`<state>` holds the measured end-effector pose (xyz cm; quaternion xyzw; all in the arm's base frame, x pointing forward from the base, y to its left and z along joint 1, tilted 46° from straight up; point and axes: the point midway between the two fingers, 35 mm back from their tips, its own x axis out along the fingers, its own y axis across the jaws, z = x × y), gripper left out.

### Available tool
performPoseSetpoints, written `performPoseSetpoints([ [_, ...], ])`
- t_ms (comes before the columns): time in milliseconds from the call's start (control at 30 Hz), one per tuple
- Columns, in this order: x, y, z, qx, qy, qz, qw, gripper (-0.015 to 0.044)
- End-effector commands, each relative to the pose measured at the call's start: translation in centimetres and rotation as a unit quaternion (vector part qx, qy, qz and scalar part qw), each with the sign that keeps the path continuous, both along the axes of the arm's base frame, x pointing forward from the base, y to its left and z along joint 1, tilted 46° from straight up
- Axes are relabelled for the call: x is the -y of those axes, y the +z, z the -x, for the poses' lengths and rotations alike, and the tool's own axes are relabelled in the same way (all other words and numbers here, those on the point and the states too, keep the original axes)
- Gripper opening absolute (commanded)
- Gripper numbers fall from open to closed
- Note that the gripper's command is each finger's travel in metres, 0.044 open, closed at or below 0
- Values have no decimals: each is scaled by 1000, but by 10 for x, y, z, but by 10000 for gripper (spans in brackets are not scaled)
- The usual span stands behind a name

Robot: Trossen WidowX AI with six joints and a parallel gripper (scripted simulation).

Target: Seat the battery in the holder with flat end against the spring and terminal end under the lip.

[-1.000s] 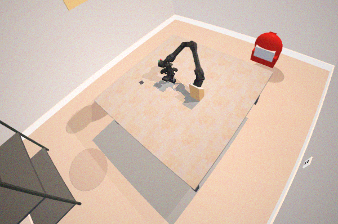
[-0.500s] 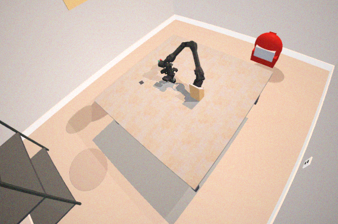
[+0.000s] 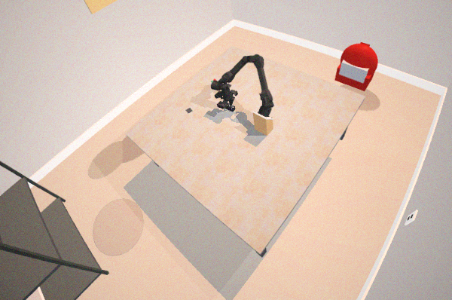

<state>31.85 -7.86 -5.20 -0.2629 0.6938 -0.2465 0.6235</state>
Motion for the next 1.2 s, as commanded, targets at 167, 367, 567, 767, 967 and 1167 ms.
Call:
performPoseSetpoints([
  [167,-3,5,-4,8,0,-2,1000,168],
  [367,-30,28,-5,6,1,-3,1000,299],
  [567,-58,55,-2,8,0,-4,1000,440],
  [767,-60,53,0,8,0,-4,1000,440],
  [967,-60,53,0,8,0,-4,1000,440],
  [1167,-60,53,0,8,0,-4,1000,440],
])
